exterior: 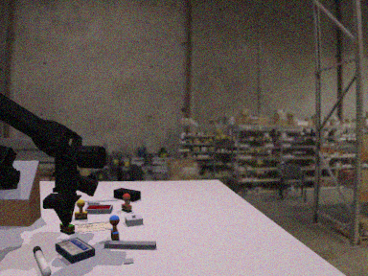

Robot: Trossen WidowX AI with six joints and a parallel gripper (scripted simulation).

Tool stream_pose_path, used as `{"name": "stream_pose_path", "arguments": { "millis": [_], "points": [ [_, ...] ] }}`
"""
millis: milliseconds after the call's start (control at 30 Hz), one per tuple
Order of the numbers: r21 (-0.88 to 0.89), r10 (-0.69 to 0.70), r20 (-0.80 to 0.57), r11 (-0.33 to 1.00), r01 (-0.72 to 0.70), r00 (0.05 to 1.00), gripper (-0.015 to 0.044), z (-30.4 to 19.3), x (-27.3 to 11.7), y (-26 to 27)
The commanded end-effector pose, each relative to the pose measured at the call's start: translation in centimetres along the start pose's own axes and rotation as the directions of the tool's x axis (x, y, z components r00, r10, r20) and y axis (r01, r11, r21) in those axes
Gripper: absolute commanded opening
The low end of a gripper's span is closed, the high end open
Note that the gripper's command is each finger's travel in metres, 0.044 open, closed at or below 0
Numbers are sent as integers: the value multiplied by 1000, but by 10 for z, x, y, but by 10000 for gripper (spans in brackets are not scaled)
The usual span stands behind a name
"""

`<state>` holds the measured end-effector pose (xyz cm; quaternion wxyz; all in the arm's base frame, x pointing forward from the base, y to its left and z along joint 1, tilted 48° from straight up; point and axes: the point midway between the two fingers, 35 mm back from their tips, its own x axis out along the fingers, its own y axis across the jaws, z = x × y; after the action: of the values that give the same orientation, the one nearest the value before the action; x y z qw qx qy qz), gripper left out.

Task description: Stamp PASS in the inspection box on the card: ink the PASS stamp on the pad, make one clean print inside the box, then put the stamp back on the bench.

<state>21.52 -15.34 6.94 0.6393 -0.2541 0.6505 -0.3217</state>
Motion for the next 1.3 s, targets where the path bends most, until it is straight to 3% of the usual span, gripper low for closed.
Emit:
{"name": "stream_pose_path", "arguments": {
  "millis": [0, 1267],
  "points": [
    [5, -3, 4, 1000, 3, 1000, 0, 2, -3, -1],
    [4, -1, 4, 1000, 1, 1000, 0, 2, -21, 0]
  ]
}}
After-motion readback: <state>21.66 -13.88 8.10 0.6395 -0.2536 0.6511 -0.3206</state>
